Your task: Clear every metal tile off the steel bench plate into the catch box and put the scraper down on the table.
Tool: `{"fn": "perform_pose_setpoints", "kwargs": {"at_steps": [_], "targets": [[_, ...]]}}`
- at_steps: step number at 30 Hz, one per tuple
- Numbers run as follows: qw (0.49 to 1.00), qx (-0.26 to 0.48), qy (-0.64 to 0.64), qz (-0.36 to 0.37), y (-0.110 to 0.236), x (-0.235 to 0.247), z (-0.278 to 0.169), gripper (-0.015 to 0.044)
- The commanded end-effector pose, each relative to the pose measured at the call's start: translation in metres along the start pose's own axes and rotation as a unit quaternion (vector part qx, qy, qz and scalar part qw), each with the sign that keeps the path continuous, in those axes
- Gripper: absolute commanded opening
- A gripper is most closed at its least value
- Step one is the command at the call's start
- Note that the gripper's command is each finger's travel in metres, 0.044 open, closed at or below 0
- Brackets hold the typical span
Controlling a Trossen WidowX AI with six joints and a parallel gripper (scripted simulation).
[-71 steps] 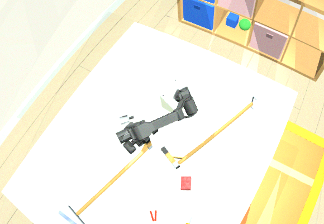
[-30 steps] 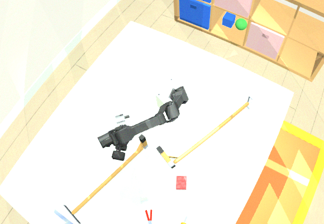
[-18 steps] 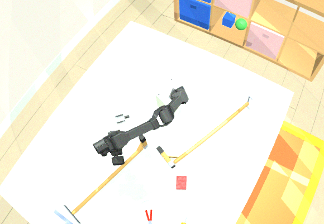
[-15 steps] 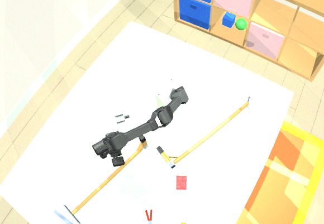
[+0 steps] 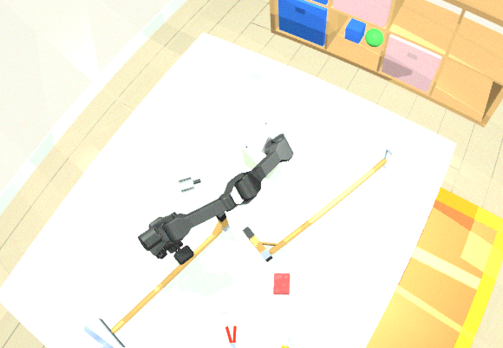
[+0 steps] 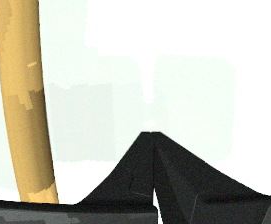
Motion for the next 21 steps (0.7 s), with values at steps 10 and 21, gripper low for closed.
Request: {"fn": "perform_pose_setpoints", "kwargs": {"at_steps": [10,21], "targets": [[1.000,-0.010,0.029,0.005,-0.003,0.001,0.005,0.0000],[1.000,-0.009,0.029,0.006,-0.028,0.000,0.000,0.0000]]}}
Point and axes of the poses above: the point midway between the two fingers, 35 mm back from their tips, its own y axis back along the fingers, its own x axis across the jaws, z = x × y, the point moved 8 cm from there along y, back along the fingers, and after that the axes turned 6 degrees about -y, right-handed, at the moved point
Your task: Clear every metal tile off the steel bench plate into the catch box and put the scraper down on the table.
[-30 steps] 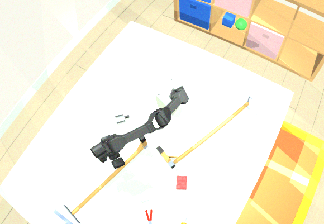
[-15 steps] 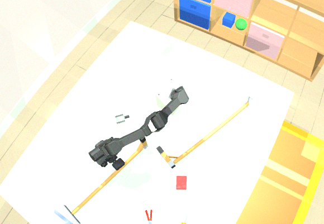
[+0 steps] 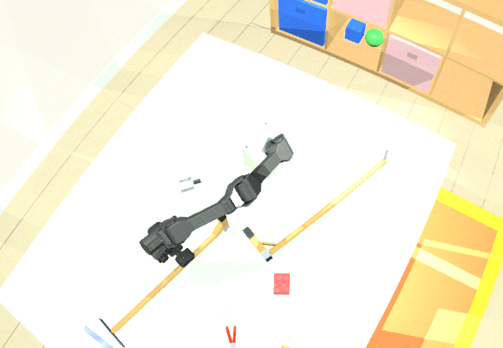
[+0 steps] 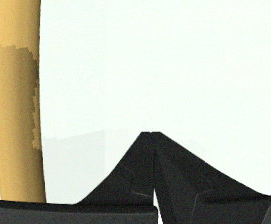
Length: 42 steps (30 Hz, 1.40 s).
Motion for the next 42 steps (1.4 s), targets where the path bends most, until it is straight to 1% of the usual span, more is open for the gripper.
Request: {"fn": "perform_pose_setpoints", "kwargs": {"at_steps": [1,42], "targets": [[1.000,0.003,-0.006,0.003,-0.009,-0.002,-0.004,0.0000],[1.000,0.003,-0.006,0.003,-0.009,0.036,-0.005,0.0000]]}}
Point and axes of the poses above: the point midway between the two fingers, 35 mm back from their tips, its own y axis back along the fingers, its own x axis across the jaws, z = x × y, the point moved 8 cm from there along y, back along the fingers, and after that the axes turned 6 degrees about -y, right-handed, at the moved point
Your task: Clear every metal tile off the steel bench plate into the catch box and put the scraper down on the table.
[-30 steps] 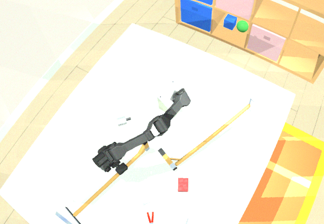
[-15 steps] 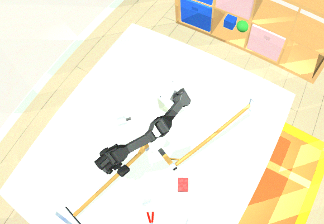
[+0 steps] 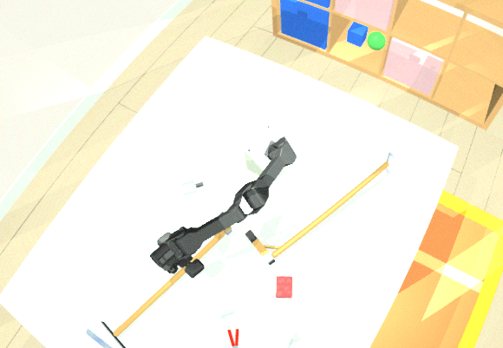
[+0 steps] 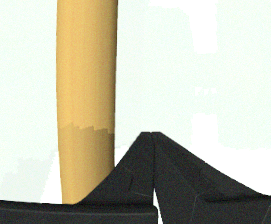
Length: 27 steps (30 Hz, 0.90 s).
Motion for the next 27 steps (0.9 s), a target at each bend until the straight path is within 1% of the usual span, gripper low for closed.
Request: {"fn": "perform_pose_setpoints", "kwargs": {"at_steps": [1,22,23,27], "targets": [[1.000,-0.002,-0.003,-0.001,0.001,0.004,0.000,0.0000],[1.000,-0.001,-0.003,0.000,0.001,0.025,-0.002,0.0000],[1.000,-0.002,-0.005,-0.003,0.002,0.016,-0.001,0.0000],[1.000,-0.003,-0.005,-0.004,0.015,0.016,0.003,0.0000]]}}
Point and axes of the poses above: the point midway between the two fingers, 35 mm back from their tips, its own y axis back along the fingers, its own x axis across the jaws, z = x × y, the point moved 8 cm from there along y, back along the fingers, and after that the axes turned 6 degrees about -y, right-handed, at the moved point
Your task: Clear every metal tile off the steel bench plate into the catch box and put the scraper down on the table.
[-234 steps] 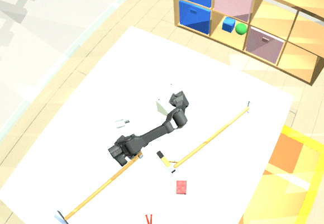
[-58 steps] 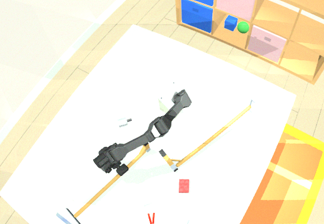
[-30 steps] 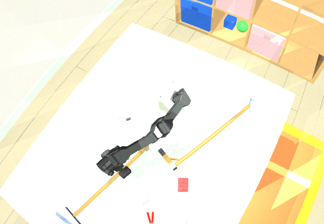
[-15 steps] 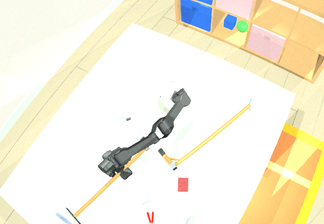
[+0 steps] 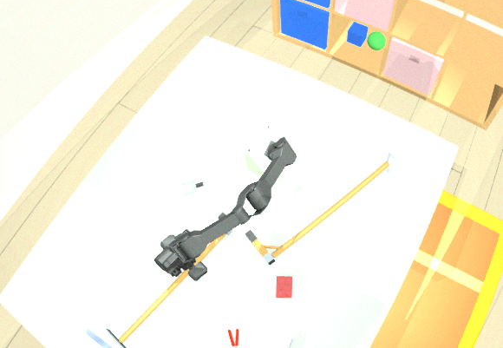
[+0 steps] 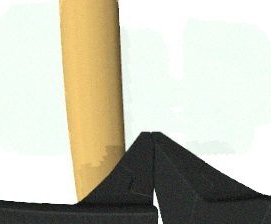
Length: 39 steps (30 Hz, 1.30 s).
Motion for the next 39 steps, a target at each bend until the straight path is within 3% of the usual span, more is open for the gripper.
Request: {"fn": "perform_pose_setpoints", "kwargs": {"at_steps": [1,13,39], "targets": [[1.000,-0.007,0.004,0.000,0.015,-0.001,0.006,0.0000],[1.000,-0.006,0.004,0.000,0.056,-0.001,0.013,0.0000],[1.000,-0.003,-0.001,-0.004,0.054,-0.002,0.011,0.0000]]}}
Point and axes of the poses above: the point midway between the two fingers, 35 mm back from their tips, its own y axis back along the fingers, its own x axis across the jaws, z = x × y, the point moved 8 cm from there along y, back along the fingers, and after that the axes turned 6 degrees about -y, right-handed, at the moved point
